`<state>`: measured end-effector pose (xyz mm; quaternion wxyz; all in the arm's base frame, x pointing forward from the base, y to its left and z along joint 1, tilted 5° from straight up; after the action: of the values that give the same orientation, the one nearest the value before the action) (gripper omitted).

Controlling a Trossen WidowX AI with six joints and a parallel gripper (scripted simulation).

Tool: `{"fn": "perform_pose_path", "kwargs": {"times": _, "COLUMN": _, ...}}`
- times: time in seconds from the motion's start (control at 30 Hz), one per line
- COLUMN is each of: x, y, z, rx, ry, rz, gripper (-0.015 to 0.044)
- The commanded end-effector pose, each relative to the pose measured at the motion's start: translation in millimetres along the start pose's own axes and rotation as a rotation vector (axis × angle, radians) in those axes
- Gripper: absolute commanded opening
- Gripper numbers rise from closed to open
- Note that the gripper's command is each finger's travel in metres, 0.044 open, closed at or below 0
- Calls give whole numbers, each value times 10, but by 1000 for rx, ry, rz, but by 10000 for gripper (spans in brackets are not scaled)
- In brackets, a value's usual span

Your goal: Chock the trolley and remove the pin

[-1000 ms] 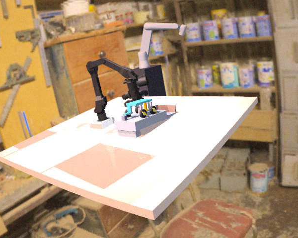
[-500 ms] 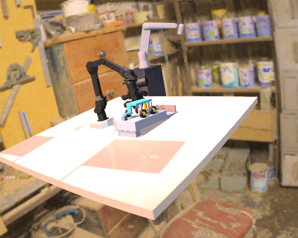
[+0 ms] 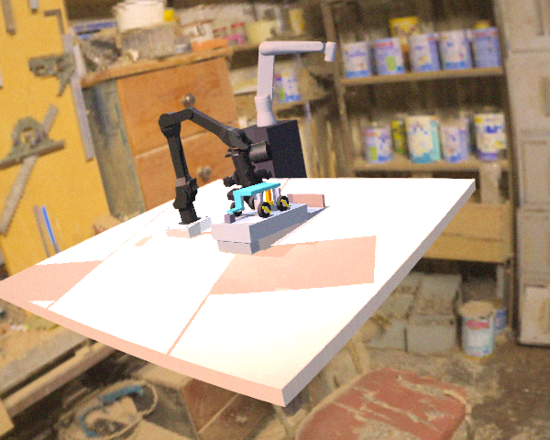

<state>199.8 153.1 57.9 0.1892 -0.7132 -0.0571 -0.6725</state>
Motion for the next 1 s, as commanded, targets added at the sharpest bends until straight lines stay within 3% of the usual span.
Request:
{"fn": "perform_pose_path", "kwargs": {"times": 0.0, "x": -16, "y": 23, "z": -16, "rx": 4, "ry": -4, "rz": 4, "gripper": 190}}
{"fn": "perform_pose_path", "kwargs": {"times": 0.97, "x": -65, "y": 173, "z": -32, "rx": 4, "ry": -4, "rz": 3, "gripper": 190}}
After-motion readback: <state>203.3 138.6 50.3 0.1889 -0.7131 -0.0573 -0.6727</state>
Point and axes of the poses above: the point midway between the two fingers, 35 mm back from their tips, its own x axis back along the fingers, its own y axis across the jaws, z = x × y, the point moved 2 cm from there along x, back along the fingers, and after that the axes turned 13 degrees about x, right-handed, at the moved point
